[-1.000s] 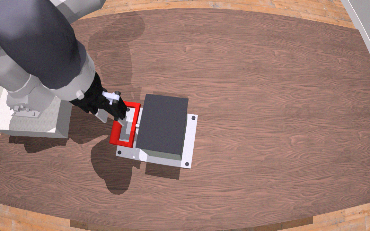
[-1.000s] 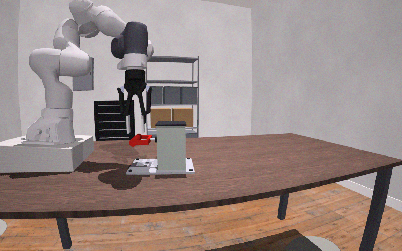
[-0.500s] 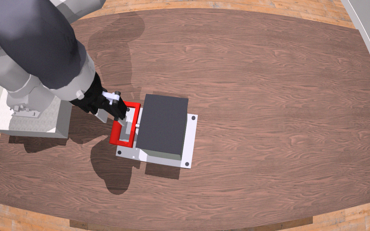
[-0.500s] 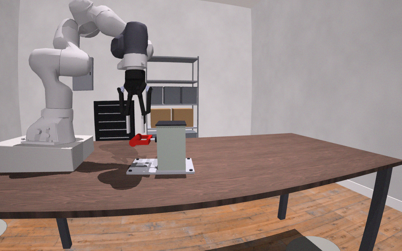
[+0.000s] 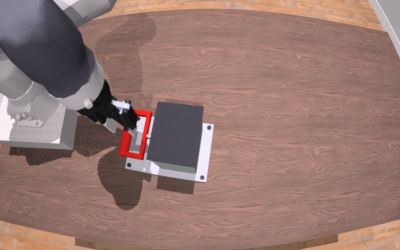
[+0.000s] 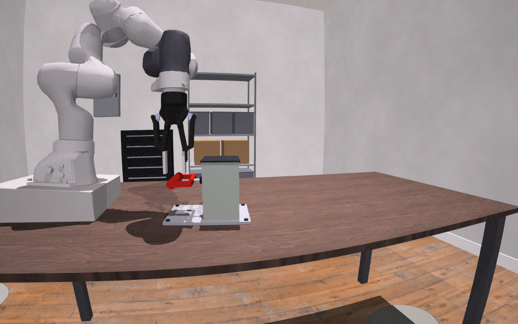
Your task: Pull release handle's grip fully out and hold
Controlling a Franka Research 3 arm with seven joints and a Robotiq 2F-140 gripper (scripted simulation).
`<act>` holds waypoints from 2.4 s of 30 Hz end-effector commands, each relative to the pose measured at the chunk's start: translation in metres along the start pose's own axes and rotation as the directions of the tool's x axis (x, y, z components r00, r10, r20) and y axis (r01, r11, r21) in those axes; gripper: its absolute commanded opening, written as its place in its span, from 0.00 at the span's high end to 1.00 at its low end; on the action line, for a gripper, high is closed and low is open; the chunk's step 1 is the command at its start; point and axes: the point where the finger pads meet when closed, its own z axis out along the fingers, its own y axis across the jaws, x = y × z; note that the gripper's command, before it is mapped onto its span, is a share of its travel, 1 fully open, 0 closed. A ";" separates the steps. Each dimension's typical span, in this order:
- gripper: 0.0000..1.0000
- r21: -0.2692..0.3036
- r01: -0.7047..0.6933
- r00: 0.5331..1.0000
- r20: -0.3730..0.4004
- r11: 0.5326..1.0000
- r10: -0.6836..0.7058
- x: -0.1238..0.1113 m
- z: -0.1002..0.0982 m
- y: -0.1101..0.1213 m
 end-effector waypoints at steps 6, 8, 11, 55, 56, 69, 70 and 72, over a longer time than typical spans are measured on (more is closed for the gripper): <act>0.67 -0.005 0.002 1.000 0.003 1.000 -0.002 -0.002 0.011 0.001; 0.67 -0.005 0.002 1.000 0.003 1.000 -0.002 -0.002 0.015 0.001; 0.67 -0.005 0.002 1.000 0.003 1.000 -0.002 -0.002 0.017 0.001; 0.67 -0.005 0.002 1.000 0.003 1.000 -0.002 -0.002 0.051 0.001; 0.67 -0.005 0.002 1.000 0.003 1.000 -0.002 -0.002 0.051 0.001; 0.67 -0.005 0.002 1.000 0.003 1.000 -0.002 -0.002 0.051 0.001; 0.67 -0.005 0.002 1.000 0.003 1.000 -0.002 -0.002 0.051 0.001; 0.67 -0.005 0.002 1.000 0.003 1.000 -0.002 -0.002 0.051 0.001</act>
